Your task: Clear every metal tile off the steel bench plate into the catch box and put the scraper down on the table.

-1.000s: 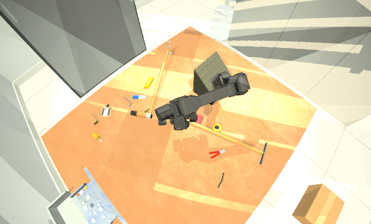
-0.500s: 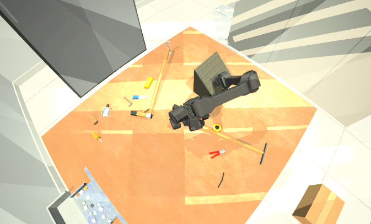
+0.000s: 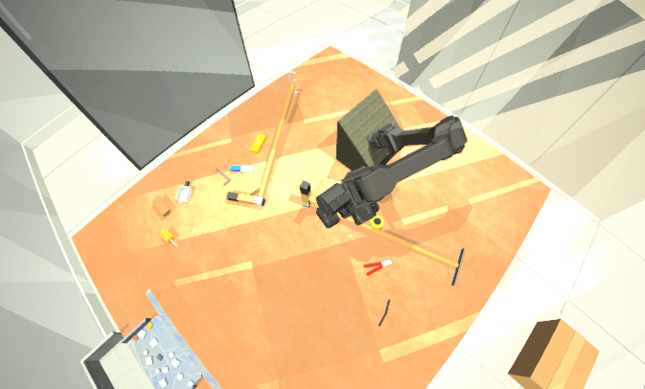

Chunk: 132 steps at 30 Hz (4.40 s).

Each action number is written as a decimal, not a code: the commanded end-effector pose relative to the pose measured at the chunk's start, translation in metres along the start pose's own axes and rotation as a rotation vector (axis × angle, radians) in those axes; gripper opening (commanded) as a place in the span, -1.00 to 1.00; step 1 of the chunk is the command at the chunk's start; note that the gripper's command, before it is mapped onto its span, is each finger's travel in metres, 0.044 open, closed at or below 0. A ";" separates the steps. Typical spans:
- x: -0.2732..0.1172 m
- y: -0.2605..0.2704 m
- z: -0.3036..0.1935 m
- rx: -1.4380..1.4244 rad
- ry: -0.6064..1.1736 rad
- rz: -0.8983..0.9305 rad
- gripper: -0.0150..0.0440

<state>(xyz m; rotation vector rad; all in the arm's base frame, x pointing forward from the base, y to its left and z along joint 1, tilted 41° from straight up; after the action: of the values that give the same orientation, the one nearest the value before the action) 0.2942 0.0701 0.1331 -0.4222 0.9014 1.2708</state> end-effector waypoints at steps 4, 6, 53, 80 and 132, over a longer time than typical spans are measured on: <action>-0.001 0.026 0.004 -0.101 -0.004 0.009 -0.49; 0.000 0.033 0.005 -0.128 -0.004 0.013 -0.49; 0.039 0.132 -0.013 -0.543 -0.003 0.086 -0.49; 0.098 0.135 -0.013 -0.544 -0.002 0.084 -0.49; 0.131 0.125 0.010 -0.542 -0.018 0.085 -0.49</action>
<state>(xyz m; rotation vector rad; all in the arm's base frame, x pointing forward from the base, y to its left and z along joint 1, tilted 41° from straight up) 0.1649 0.1838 0.0593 -0.7619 0.6149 1.6119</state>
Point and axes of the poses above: the point midway between the two fingers, 35 mm back from their tips, its own x axis out along the fingers, its own y axis across the jaws, z = x × y, the point moved 2 cm from there along -x, back along the fingers, and after that the axes turned 11 degrees about x, right-handed, at the moved point
